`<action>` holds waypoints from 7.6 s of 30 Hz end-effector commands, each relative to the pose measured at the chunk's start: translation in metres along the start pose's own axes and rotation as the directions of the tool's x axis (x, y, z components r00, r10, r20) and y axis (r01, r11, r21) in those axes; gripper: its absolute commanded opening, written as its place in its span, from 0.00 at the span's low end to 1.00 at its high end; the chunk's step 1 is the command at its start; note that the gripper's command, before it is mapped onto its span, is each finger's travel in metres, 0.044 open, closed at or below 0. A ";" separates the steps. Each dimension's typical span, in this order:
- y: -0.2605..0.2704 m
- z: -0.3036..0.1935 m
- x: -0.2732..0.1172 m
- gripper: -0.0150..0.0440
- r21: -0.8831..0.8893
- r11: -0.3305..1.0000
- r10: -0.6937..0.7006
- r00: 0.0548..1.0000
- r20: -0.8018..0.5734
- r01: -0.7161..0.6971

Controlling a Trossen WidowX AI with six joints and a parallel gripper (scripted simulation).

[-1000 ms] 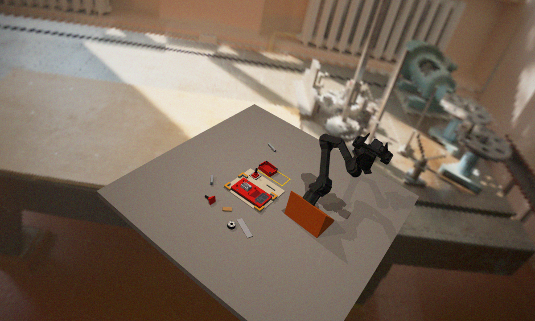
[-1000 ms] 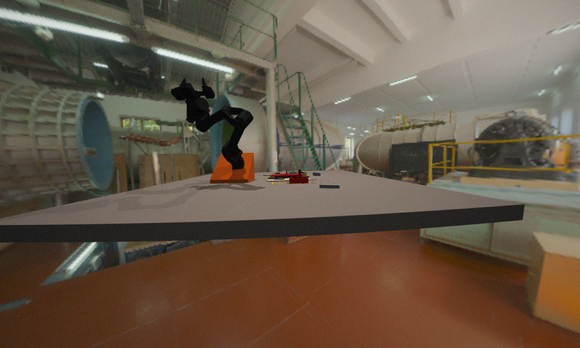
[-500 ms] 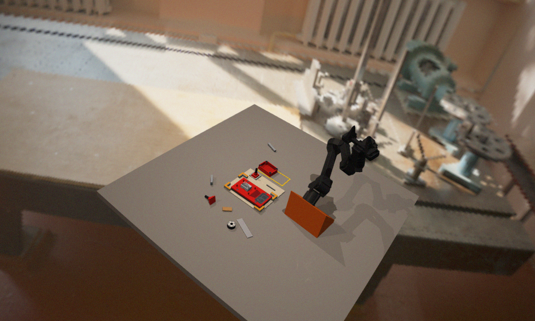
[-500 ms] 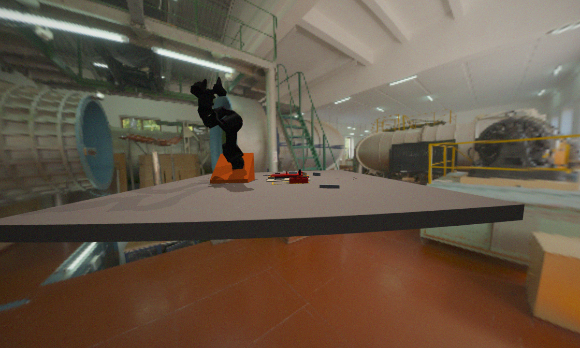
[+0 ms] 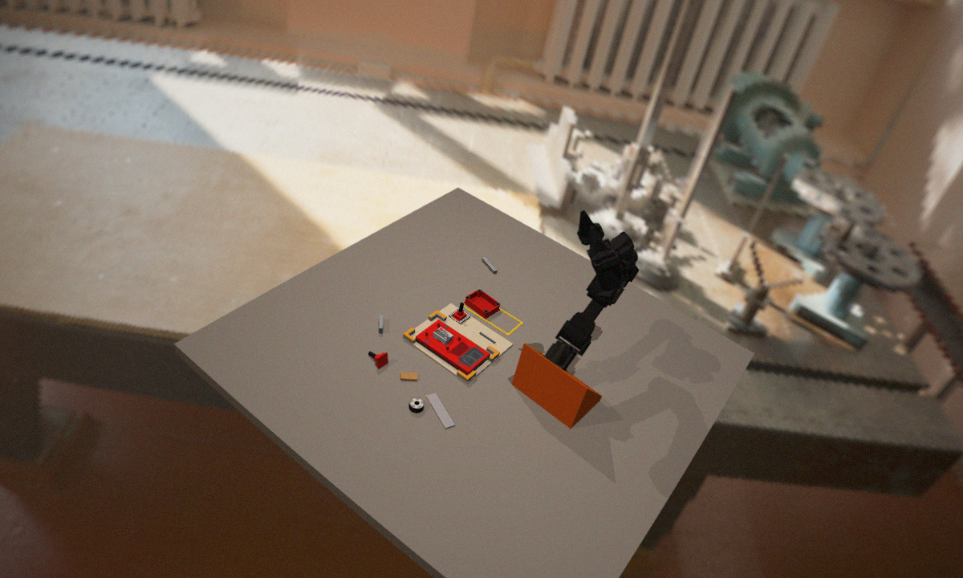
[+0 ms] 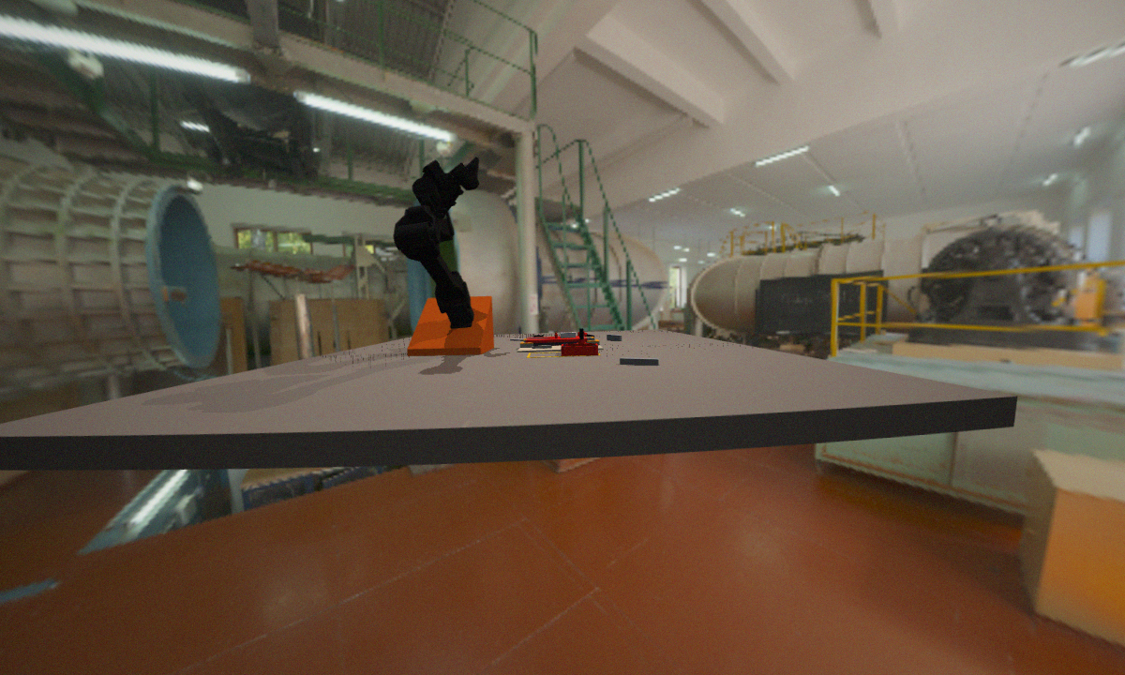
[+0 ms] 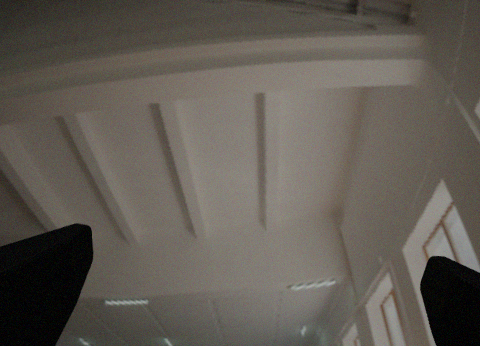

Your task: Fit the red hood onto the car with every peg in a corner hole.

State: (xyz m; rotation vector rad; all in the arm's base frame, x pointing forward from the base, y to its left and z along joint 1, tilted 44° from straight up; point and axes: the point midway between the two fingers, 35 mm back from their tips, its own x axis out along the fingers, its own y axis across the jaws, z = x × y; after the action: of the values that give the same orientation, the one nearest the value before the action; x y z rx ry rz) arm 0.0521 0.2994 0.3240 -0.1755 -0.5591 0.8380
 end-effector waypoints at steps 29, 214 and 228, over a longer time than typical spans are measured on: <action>-0.253 -0.261 -0.050 1.00 -0.587 0.780 -0.591 0.568 -0.573 0.219; -0.361 -0.327 -0.256 0.25 -0.683 0.666 -0.714 -0.007 -0.700 0.300; -0.356 -0.318 -0.244 0.25 -0.676 0.658 -0.715 -0.005 -0.699 0.332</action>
State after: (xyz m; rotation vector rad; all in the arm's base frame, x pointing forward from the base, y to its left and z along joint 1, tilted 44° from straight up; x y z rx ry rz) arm 0.3243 -0.0974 0.0870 -0.7185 0.5033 -0.3024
